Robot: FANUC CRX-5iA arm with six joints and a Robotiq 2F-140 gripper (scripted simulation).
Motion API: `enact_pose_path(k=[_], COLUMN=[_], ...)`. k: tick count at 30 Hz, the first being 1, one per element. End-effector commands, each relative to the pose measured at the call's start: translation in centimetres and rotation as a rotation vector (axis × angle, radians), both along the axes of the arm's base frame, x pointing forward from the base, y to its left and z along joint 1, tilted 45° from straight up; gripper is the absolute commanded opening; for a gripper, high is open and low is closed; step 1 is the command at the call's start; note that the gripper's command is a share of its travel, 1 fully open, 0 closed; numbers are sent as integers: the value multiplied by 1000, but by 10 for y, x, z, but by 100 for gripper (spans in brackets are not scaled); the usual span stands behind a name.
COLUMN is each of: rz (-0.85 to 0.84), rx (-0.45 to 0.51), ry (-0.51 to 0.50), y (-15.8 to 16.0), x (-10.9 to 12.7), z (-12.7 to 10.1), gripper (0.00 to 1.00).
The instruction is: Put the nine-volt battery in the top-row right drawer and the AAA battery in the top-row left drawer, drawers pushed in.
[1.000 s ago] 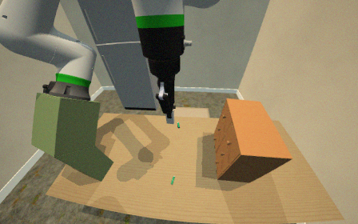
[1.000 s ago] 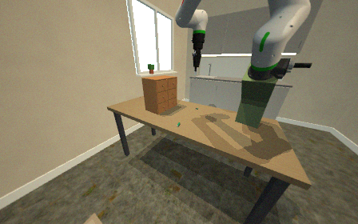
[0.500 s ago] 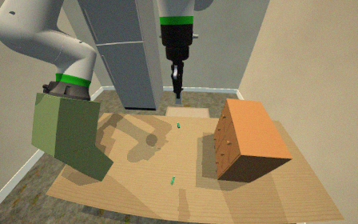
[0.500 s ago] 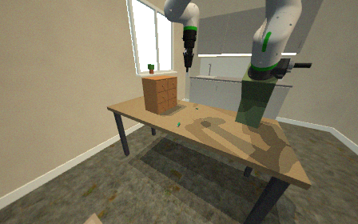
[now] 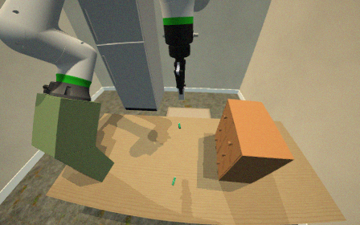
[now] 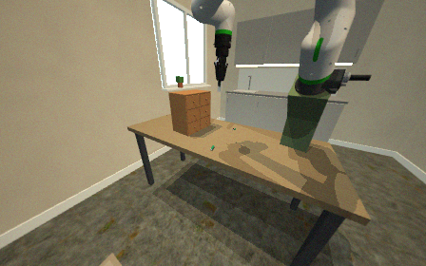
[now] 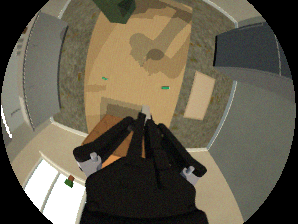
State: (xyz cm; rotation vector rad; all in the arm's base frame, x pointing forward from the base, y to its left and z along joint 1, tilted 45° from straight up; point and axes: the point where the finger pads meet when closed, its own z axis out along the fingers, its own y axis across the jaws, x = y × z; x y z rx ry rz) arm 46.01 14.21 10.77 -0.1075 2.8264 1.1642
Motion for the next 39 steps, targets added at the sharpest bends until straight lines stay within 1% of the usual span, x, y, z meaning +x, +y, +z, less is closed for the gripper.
enact_pose_path(k=[1, 9, 11, 21, 26, 28, 39], rz=[-25, -136, -136, -366, -457, -457, -592], rx=[3, 18, 18, 49, 61, 61, 79], ry=[-25, -138, -138, -372, -465, -465, -601], y=[2, 12, 12, 32, 40, 40, 52], x=[3, 17, 17, 46, 57, 57, 74], z=[-2, -10, -10, -27, -34, -34, -44], gripper=[0, 0, 0, 0, 0, 0, 0])
